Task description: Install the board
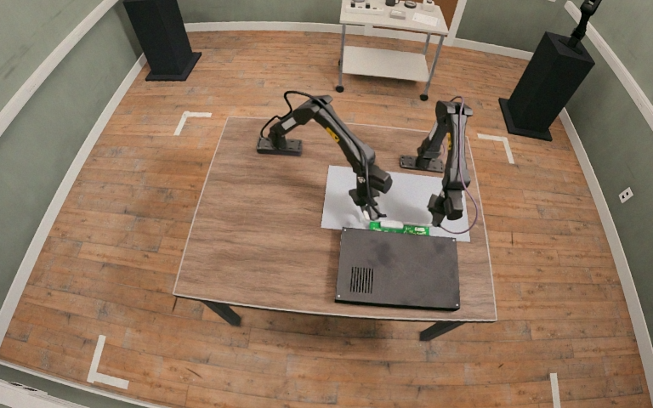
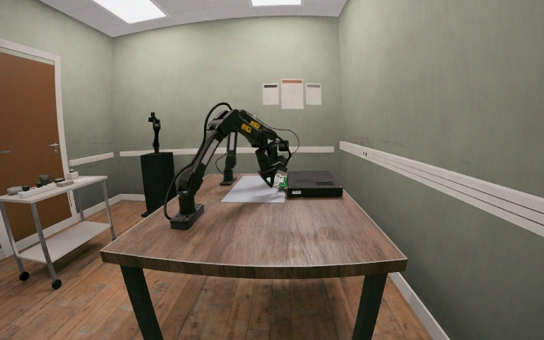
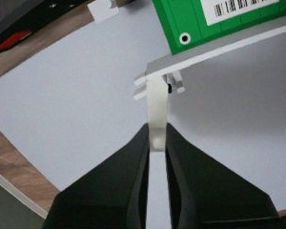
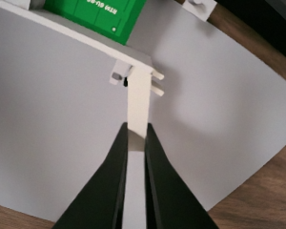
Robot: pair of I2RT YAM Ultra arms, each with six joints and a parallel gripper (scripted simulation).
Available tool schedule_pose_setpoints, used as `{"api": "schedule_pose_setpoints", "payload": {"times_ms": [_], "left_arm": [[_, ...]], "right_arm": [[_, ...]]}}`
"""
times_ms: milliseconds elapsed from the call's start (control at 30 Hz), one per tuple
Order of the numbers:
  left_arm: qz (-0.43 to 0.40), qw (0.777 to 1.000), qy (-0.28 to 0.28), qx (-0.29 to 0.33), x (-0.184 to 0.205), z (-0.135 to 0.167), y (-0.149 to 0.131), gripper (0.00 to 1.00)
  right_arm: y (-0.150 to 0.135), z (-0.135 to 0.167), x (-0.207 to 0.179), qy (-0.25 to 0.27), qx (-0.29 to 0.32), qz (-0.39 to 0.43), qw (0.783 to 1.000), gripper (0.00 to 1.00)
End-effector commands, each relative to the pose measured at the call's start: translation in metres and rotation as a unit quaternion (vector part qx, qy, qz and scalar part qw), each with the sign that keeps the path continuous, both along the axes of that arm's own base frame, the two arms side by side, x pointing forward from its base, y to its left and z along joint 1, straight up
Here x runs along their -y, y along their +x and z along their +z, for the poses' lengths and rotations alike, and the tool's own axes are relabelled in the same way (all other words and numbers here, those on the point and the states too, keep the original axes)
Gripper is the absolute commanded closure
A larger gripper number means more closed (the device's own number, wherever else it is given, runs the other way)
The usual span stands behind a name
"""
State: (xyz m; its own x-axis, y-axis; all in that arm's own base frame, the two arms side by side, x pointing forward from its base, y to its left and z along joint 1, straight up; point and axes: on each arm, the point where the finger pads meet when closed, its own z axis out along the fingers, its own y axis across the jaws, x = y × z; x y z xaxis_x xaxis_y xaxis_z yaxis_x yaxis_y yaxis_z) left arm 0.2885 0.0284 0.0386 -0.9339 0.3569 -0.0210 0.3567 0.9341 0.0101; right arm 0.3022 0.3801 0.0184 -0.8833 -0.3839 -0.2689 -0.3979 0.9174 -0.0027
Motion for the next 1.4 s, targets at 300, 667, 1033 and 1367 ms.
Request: {"api": "schedule_pose_setpoints", "payload": {"times_ms": [300,667,1033,1367], "left_arm": [[-0.093,0.996,0.005,-0.005,-0.010,0.002,0.005,0.97],[-0.149,0.989,0.006,-0.005,-0.013,0.002,0.007,0.97],[-0.231,0.973,0.008,-0.004,-0.018,0.002,0.012,0.97],[-0.295,0.955,0.009,-0.005,-0.020,0.002,0.015,0.97]], "right_arm": [[0.007,0.008,0.006,0.007,0.009,0.094,0.996,0.97],[0.010,0.008,0.010,0.006,0.009,0.156,0.988,0.97],[0.015,0.008,0.014,0.003,0.011,0.239,0.971,0.97],[0.018,0.007,0.017,-0.001,0.006,0.303,0.953,0.97]]}}
